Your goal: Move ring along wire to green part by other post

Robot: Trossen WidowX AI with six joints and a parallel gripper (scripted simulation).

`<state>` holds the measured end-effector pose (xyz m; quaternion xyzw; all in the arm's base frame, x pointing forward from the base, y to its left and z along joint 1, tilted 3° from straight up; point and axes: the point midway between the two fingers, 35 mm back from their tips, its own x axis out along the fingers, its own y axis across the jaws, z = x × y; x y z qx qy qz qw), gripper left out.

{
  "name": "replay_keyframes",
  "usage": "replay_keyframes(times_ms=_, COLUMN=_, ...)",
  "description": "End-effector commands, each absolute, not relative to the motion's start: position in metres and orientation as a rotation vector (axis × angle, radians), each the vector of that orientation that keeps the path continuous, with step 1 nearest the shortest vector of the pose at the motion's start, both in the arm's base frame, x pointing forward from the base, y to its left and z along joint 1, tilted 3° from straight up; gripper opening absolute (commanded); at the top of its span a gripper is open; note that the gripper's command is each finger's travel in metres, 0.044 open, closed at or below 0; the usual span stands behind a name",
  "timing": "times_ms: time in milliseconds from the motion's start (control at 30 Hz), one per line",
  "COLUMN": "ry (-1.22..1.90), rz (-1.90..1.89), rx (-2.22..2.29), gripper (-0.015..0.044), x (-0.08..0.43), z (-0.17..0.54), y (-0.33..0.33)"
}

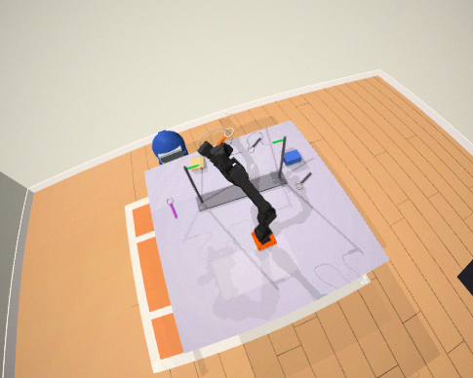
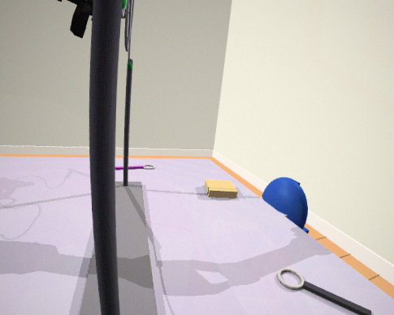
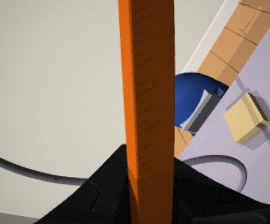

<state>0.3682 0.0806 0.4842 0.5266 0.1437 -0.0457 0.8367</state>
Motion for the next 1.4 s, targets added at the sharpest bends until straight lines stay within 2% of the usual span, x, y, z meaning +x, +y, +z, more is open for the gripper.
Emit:
replay_keyframes(times_ms=0, ry=0.307, rz=-0.113, rx=1.051, gripper=-0.0150, x=0.368, z=0.482, y=0.079)
replay_keyframes(times_ms=1367, ry=0.344, rz=-0.211, rx=0.545, gripper=-0.0150, x=0.365, z=0.468, y=0.065)
